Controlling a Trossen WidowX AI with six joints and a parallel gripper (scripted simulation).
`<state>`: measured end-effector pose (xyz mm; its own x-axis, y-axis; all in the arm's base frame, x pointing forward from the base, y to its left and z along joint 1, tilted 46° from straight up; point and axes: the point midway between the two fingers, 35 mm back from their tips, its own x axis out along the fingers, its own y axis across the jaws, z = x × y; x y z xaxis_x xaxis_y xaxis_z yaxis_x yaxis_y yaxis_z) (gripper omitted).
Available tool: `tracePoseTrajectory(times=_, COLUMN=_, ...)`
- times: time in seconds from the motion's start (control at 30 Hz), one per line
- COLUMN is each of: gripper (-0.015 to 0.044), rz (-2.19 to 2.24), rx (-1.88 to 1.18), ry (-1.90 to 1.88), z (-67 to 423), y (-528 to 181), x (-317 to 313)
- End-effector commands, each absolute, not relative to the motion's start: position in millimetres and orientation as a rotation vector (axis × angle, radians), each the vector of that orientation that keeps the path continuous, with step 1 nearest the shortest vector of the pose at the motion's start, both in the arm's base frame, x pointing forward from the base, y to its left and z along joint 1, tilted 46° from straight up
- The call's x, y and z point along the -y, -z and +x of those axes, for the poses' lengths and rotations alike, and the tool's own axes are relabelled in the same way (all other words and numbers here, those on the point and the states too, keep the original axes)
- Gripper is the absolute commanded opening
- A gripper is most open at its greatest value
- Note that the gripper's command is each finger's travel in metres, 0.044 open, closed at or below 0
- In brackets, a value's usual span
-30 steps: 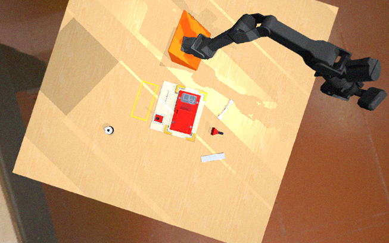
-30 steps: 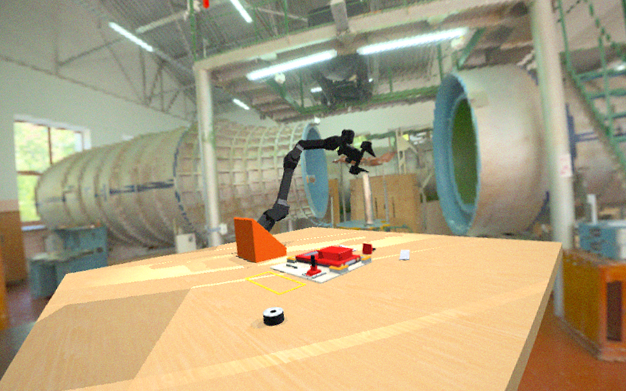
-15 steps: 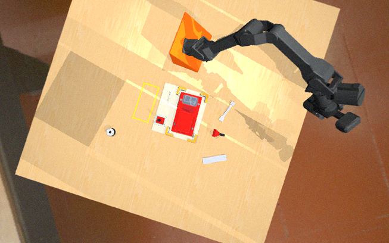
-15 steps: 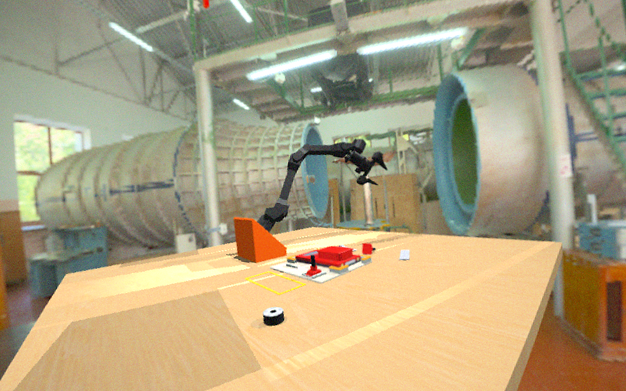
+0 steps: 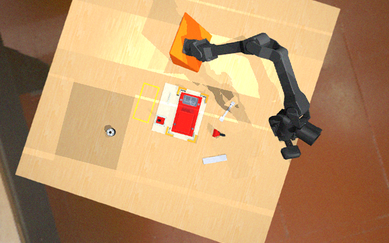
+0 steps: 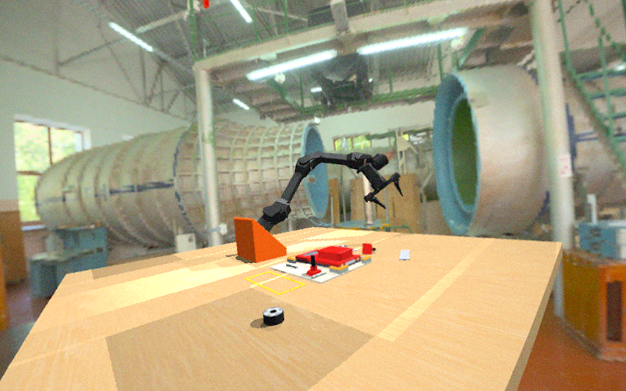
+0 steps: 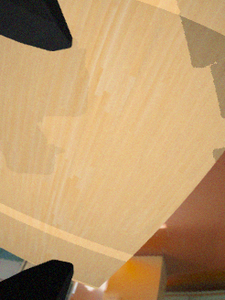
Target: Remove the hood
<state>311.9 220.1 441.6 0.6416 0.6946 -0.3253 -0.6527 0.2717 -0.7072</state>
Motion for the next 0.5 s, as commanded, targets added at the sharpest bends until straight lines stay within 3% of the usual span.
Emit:
tracePoseTrajectory(times=0.0, gripper=0.0440, rz=-0.831, rx=-0.160, ry=-0.921, z=342.6, y=-389.4, x=-198.8)
tracePoseTrajectory(times=0.47, gripper=0.0440, rz=-0.355, rx=-0.761, ry=-0.836, z=383.6, y=-246.2, x=-99.7)
